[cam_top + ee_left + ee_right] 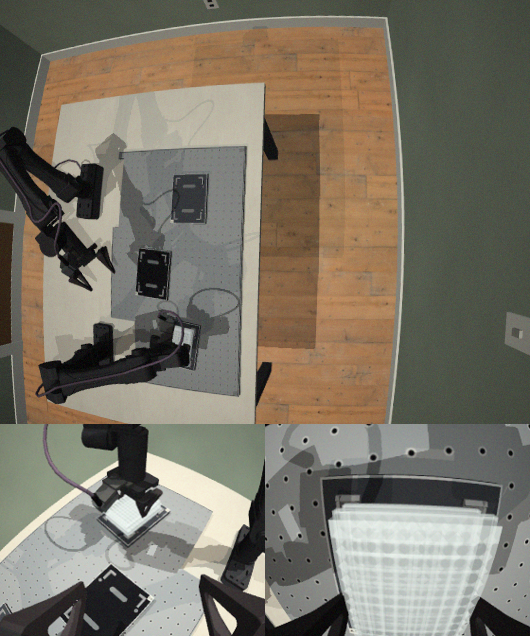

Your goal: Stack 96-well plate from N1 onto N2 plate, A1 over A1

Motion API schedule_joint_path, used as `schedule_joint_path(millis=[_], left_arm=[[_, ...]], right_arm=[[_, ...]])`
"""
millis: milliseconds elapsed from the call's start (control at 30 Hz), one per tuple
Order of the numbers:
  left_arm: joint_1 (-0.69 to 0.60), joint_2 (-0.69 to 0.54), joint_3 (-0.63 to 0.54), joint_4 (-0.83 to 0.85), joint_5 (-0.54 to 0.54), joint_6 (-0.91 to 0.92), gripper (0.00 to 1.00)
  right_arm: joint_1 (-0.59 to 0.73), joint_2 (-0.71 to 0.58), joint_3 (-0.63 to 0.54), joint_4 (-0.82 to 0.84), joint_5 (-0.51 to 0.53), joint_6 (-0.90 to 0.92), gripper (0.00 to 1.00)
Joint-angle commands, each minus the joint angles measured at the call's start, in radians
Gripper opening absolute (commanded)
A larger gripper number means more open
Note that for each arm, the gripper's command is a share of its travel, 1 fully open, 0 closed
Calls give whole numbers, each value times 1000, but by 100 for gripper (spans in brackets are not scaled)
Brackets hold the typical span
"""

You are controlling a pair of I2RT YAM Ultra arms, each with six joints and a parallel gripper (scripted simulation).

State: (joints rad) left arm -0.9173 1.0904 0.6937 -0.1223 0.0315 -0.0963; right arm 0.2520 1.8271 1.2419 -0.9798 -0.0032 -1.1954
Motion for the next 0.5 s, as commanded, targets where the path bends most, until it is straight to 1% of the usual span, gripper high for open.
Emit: schedule_joint_path(millis=[0,333,467], left_arm=[[-2,1,6,6,2,3,100],[-2,1,6,6,2,3,100],[-2,1,6,6,2,3,100]], right_arm=[[-12,20,-31,46,2,11,79],[-20,34,-58,51,-15,1,79],[-6,24,19,-16,-16,16,79]])
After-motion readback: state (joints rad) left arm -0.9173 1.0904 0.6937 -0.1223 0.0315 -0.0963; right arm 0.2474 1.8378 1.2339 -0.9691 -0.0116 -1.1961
